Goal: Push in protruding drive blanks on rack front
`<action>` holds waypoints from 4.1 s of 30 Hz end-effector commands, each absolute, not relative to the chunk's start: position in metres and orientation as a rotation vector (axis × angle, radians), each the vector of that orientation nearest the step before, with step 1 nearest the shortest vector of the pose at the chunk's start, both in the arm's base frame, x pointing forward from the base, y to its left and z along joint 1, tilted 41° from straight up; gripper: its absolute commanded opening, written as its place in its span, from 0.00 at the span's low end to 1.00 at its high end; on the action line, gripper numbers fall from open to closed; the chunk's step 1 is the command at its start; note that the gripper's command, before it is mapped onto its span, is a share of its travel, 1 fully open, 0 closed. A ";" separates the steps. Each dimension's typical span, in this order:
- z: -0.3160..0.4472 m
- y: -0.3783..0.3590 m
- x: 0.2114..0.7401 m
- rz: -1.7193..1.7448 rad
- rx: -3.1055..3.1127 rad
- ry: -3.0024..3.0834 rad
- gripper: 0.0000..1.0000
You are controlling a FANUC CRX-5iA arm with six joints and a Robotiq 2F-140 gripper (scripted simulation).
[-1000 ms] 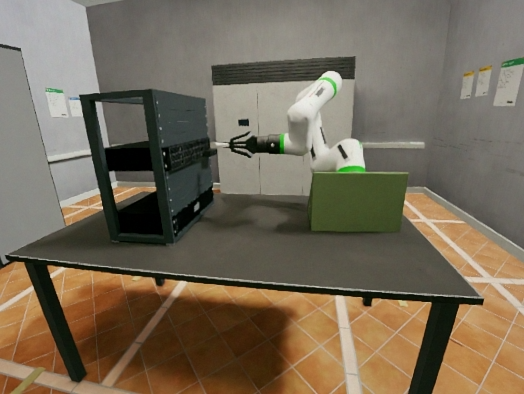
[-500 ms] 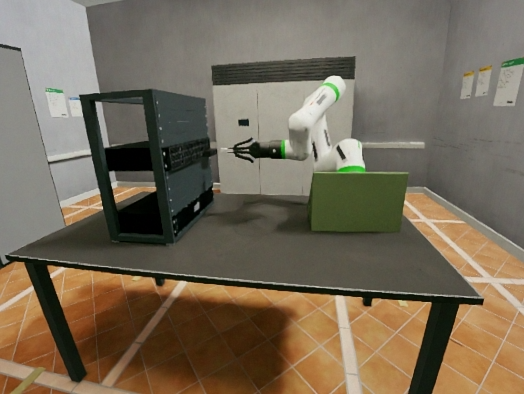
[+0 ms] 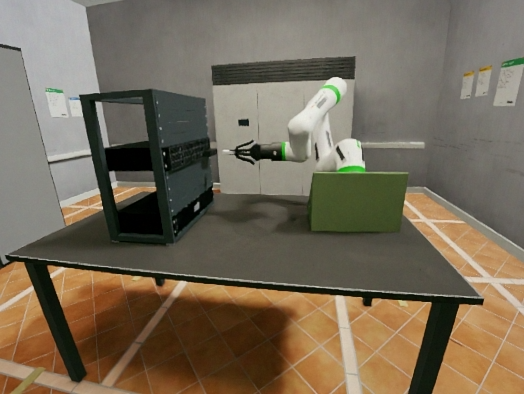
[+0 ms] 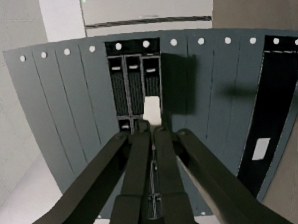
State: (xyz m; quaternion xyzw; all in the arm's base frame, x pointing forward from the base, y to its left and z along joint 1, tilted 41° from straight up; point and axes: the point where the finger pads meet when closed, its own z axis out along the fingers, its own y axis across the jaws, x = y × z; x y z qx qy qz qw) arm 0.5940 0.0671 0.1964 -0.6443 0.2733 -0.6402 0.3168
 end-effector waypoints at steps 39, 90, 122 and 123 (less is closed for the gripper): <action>0.198 0.070 0.633 -1.685 -1.695 0.718 0.10; 0.198 0.071 0.656 -1.685 -1.695 0.718 0.10; 0.199 0.072 0.666 -1.685 -1.695 0.718 0.10; 0.199 0.072 0.666 -1.685 -1.695 0.718 0.10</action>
